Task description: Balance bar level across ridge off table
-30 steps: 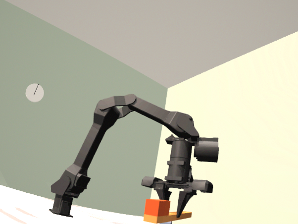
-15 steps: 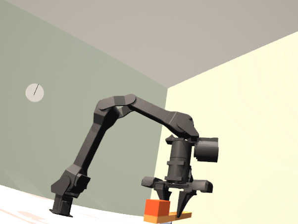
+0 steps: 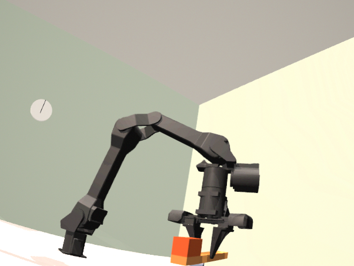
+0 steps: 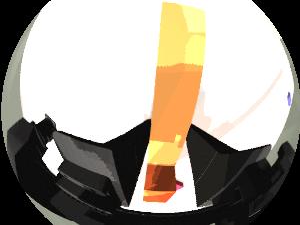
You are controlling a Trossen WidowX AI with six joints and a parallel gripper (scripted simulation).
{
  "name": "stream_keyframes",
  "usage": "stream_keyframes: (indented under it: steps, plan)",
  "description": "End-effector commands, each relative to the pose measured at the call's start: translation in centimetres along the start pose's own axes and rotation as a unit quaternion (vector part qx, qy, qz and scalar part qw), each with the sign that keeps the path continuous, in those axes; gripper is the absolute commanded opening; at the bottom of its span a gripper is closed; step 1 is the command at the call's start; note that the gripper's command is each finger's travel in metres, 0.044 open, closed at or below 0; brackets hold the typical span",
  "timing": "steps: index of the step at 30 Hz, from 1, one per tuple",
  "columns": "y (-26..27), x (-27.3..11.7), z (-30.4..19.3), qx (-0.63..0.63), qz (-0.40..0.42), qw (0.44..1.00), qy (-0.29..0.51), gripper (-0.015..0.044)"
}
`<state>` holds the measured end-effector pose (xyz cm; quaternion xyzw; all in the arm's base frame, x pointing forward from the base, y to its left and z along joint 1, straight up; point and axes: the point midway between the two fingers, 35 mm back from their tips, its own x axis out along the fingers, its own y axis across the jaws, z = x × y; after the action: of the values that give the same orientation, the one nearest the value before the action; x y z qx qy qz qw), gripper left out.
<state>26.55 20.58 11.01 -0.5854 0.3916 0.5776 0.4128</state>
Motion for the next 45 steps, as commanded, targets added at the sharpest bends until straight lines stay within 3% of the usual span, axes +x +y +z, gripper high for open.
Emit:
stream_keyframes:
  steps: [1,45]
  plan:
    - [0.01,0.14,0.02,0.000,0.000,1.000,-0.001,0.0000]
    - [0.05,0.51,0.06,0.000,0.000,1.000,-0.001,0.0000]
